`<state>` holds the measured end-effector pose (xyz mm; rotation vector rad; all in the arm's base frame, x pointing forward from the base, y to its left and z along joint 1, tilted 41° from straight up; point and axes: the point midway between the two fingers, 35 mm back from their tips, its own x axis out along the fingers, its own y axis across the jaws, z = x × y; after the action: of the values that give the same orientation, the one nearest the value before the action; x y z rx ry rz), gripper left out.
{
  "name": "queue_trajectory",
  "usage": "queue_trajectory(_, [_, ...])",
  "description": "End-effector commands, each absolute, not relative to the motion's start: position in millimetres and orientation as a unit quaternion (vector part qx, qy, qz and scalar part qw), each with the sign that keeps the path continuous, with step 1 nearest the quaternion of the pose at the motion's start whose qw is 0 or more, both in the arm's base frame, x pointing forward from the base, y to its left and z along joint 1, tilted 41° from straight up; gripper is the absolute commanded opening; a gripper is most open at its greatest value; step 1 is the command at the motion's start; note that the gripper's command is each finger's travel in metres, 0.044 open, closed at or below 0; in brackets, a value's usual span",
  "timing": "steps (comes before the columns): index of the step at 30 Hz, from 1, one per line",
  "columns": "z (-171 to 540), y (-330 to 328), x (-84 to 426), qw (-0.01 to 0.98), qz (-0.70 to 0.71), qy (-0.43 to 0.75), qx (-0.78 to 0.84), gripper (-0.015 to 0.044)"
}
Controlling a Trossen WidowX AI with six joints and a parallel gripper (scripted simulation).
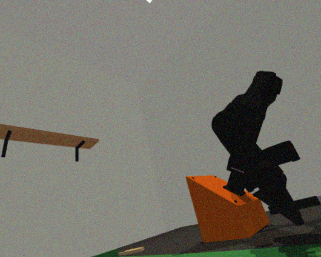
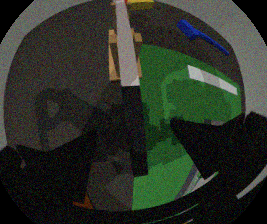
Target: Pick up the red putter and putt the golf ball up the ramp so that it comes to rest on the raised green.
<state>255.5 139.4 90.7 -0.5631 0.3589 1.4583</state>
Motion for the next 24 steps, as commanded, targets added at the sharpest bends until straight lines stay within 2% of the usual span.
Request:
queue_trajectory(1, [84.1, 142.6, 255.0, 0.695, 0.653, 0.166, -0.251, 0.044])
queue_trajectory(5, [82.5, 144.2, 255.1, 0.695, 0.653, 0.165, -0.25, 0.044])
queue_trajectory(20, [85.7, 143.7, 255.5, 0.695, 0.654, 0.161, -0.251, 0.0046])
queue_trajectory(24, [85.7, 143.7, 255.5, 0.695, 0.654, 0.161, -0.251, 0.002])
